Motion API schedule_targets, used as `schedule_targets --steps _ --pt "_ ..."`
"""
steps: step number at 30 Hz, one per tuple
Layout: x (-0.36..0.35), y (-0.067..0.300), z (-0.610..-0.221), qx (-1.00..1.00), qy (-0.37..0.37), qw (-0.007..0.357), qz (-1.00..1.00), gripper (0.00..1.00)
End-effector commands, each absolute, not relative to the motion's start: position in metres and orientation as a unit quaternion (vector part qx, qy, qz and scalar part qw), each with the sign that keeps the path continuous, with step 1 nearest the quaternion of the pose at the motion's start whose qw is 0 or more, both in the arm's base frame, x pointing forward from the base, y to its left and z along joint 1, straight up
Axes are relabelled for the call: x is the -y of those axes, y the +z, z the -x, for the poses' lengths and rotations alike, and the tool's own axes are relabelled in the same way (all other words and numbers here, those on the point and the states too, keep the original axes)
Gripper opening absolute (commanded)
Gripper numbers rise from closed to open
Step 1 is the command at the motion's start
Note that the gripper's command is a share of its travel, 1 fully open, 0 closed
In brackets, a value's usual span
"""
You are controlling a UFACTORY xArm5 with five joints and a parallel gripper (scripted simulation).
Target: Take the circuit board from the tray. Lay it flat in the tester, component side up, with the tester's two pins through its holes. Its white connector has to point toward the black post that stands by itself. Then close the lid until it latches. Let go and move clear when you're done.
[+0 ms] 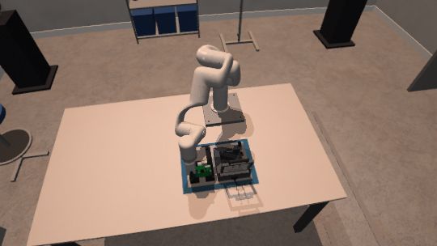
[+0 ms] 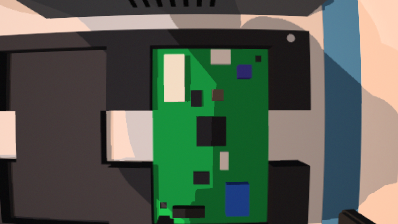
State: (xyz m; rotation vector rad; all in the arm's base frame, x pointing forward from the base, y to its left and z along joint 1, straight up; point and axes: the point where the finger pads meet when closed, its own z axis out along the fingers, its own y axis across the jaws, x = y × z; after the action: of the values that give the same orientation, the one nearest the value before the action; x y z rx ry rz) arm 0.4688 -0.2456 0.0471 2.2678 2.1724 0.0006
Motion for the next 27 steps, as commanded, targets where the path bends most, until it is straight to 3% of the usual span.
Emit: schedule_targets --steps 1,27 --pt "0.242 0.049 -0.469 -0.692 0.001 0.003 -0.722 1.0" --pt "0.195 0.048 -0.45 -0.692 0.001 0.003 -0.722 1.0"
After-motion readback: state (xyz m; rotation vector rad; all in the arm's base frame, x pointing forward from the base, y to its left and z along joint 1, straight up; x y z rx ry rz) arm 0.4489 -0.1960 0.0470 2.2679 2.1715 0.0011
